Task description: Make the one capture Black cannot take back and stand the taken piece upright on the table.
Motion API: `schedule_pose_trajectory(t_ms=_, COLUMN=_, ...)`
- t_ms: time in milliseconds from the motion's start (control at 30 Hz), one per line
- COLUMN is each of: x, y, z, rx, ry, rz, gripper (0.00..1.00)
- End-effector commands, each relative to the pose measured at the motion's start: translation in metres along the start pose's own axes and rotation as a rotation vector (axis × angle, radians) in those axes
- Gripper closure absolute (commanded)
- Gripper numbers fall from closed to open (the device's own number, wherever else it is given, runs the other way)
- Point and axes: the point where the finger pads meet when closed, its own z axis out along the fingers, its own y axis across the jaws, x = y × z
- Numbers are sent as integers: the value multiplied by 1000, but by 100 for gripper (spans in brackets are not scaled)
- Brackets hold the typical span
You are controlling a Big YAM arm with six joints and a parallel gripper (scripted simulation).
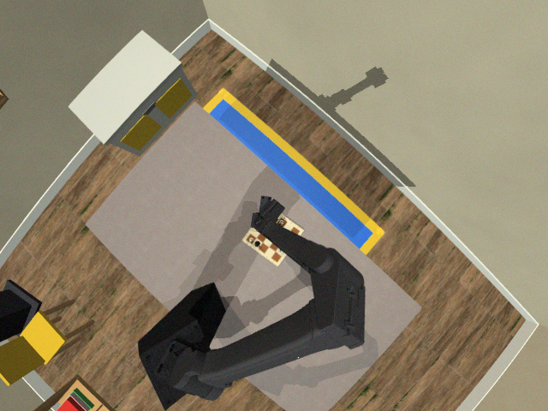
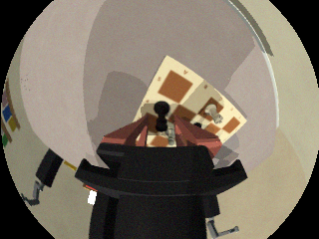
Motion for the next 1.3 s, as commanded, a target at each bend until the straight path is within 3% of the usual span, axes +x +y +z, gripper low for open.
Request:
schedule_pose_trajectory(t_ms=0, x=0, y=-9, z=4, rx=12, ry=-9, rz=5, gripper=61)
schedule_pose_trajectory(t_ms=867, x=0, y=-9, z=4, rx=12, ry=-9, rz=5, gripper=61)
schedule_pose_trajectory(t_ms=900, x=0, y=-9, z=4, rx=12, ry=-9, rz=5, gripper=100)
schedule_pose_trajectory(t_ms=1267, x=0, y=-9, z=4, rx=12, ry=-9, rz=6, gripper=100)
